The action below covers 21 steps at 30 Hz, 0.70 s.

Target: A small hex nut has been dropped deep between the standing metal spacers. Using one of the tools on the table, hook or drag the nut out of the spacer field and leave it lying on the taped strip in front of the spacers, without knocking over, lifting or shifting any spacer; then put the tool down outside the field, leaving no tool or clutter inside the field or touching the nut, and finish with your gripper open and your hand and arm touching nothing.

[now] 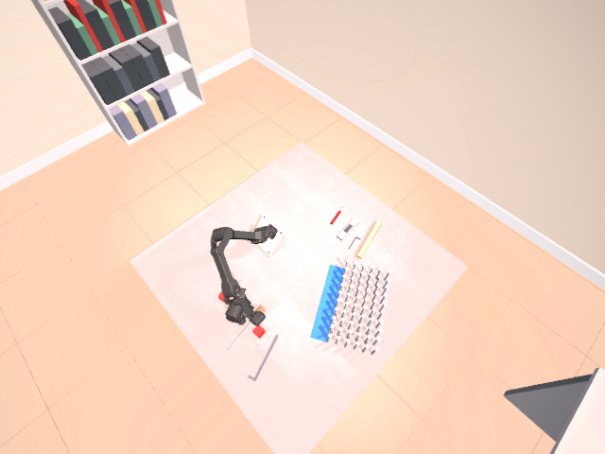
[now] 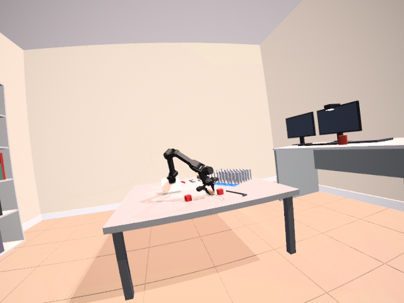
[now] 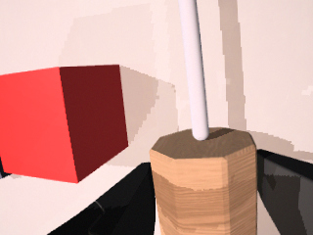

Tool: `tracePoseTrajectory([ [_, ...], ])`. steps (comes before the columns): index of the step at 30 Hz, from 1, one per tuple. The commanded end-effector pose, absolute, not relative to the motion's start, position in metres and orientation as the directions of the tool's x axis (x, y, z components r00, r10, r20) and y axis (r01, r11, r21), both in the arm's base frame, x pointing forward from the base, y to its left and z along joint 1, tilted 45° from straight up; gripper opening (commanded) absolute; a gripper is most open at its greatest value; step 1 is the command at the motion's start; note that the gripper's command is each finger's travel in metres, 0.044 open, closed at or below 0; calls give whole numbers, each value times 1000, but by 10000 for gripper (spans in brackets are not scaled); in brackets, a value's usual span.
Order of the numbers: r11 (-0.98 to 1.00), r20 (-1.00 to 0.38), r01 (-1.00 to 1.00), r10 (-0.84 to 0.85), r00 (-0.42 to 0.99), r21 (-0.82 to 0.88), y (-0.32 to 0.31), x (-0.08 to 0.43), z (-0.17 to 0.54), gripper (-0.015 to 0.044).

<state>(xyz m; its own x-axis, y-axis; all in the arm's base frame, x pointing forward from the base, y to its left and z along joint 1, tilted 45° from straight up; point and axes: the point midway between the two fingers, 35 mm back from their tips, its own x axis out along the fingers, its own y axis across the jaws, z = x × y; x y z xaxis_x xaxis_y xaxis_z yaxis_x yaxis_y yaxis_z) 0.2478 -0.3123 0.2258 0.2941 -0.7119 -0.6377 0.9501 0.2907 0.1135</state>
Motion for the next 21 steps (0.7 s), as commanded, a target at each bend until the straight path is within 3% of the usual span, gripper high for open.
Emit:
tracePoseTrajectory([
  [1,290,-639,951,-711,292,111,-314,246,220,0],
  [21,305,-604,941,-725,330,149,-314,246,220,0],
])
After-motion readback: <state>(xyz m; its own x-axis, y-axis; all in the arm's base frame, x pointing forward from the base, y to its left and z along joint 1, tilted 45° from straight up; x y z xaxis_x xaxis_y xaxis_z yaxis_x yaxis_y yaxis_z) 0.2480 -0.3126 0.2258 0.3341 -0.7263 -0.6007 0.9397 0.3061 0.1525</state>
